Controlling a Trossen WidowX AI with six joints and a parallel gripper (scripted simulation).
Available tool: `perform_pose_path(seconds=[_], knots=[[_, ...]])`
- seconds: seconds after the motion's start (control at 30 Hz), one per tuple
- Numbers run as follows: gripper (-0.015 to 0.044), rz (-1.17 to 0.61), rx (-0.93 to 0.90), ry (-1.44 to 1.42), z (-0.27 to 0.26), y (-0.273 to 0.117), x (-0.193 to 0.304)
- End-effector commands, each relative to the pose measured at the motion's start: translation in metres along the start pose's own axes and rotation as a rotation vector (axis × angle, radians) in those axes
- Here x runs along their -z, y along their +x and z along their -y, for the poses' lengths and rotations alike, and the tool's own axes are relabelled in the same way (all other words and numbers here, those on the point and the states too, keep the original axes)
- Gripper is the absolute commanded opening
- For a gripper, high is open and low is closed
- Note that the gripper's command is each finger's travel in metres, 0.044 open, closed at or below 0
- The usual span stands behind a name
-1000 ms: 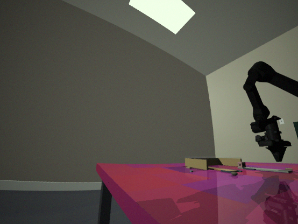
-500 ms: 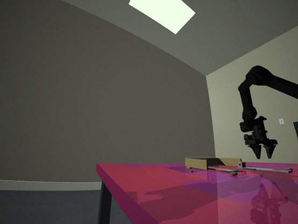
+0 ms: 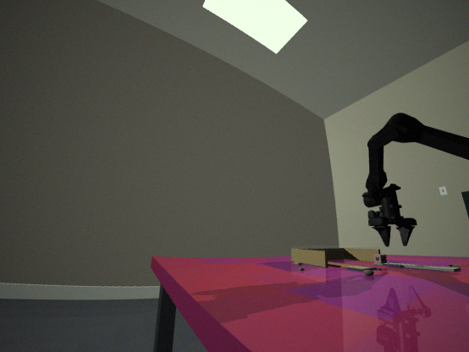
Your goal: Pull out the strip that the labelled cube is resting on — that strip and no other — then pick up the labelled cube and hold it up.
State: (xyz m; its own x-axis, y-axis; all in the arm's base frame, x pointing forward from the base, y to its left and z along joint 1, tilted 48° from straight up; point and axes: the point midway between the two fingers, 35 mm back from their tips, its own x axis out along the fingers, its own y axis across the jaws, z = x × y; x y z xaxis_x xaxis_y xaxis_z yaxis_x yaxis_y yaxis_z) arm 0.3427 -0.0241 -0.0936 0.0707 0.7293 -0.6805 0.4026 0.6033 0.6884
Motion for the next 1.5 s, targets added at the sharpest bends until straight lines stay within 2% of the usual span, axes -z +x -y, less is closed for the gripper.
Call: perform_pose_path(seconds=[0.0, 0.47, 0.7, 0.73, 1.47], knots=[[0.044, -0.008, -0.004, 0.008, -0.003, 0.001, -0.015], [0.044, -0.007, -0.004, 0.006, -0.012, 0.002, -0.066], [0.0256, -0.006, -0.004, 0.006, -0.012, 0.01, -0.067], [0.025, -0.006, -0.004, 0.006, -0.012, 0.012, -0.067], [0.025, -0.007, -0.006, 0.006, -0.012, 0.048, -0.066]])
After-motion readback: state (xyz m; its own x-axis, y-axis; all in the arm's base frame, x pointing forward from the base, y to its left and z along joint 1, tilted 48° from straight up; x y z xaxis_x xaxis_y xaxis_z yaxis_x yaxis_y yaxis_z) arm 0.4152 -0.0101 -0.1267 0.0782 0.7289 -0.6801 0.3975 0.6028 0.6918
